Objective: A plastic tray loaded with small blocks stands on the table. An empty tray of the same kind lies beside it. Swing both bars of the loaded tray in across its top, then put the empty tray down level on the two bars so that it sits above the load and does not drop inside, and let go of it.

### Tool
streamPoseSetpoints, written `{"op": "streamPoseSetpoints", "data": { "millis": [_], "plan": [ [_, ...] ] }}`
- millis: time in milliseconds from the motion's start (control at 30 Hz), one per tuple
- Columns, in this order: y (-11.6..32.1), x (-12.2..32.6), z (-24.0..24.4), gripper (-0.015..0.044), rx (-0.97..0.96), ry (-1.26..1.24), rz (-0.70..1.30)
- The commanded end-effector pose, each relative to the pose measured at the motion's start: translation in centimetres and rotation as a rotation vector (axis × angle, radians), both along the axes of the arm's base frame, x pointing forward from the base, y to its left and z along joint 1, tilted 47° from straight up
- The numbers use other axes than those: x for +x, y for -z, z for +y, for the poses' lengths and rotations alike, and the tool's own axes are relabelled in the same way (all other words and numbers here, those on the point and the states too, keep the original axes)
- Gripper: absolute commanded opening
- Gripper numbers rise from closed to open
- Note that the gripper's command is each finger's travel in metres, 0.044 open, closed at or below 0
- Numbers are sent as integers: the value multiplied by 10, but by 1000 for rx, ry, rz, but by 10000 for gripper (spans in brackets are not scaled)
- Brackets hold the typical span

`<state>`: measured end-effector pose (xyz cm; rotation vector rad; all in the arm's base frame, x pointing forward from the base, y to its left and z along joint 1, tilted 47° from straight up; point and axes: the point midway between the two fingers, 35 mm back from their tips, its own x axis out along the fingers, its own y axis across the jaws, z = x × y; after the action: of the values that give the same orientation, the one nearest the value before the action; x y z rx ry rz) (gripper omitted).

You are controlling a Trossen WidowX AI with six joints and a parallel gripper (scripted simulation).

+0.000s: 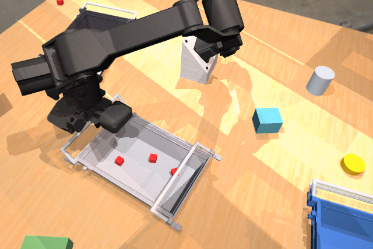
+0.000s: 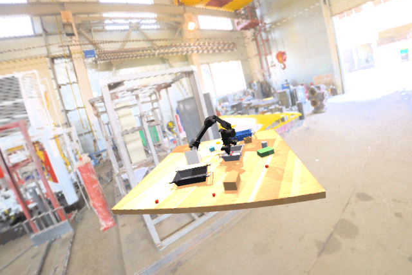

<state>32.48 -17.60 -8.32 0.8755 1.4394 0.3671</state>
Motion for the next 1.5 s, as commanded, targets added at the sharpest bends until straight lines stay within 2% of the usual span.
{"op": "streamPoseSetpoints", "data": {
  "millis": [0,333,733,1467],
  "plan": [
    [-12,7,15,81,13,-10,-4],
    [-21,19,50,81,16,-10,-4],
    [-47,11,16,81,14,-10,-3],
    [-41,13,21,81,17,-3,-2]
  ]
}}
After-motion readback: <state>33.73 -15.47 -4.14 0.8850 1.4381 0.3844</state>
